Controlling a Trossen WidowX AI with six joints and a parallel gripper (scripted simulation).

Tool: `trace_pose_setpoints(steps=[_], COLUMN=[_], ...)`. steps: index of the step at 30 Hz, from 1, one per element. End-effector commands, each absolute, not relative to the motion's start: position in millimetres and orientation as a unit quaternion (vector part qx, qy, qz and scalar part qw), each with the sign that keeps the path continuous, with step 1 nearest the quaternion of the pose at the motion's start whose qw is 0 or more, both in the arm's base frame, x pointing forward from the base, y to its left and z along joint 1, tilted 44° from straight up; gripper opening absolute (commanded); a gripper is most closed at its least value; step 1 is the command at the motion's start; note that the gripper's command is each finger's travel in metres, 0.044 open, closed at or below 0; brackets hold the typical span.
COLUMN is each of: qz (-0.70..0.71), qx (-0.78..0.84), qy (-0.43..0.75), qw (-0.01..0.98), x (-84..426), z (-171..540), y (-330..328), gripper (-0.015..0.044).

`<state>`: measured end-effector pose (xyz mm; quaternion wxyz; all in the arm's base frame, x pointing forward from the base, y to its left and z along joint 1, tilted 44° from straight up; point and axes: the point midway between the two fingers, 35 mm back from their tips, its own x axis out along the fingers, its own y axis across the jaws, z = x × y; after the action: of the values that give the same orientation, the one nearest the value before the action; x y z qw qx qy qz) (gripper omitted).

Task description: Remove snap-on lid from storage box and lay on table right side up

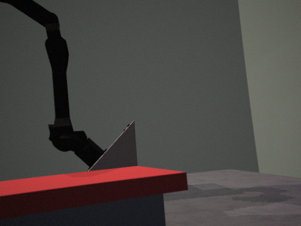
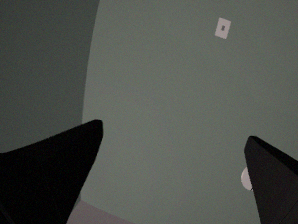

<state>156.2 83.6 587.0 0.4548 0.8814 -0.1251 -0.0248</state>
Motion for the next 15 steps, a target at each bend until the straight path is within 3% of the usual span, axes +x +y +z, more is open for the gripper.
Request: trace_pose_setpoints(steps=[1, 6, 15], qz=[-0.024, -0.017, -0.059], qx=[0.881, 0.873, 0.866], qy=[-0.126, -0.15, -0.149], qw=[0.455, 0.464, 0.473], x=[155.2, 136.6, 160.0], z=[587.1, 584.7, 541.4], y=[81.7, 23.5, -81.0], gripper=[0.0374, 0.0242, 0.0235])
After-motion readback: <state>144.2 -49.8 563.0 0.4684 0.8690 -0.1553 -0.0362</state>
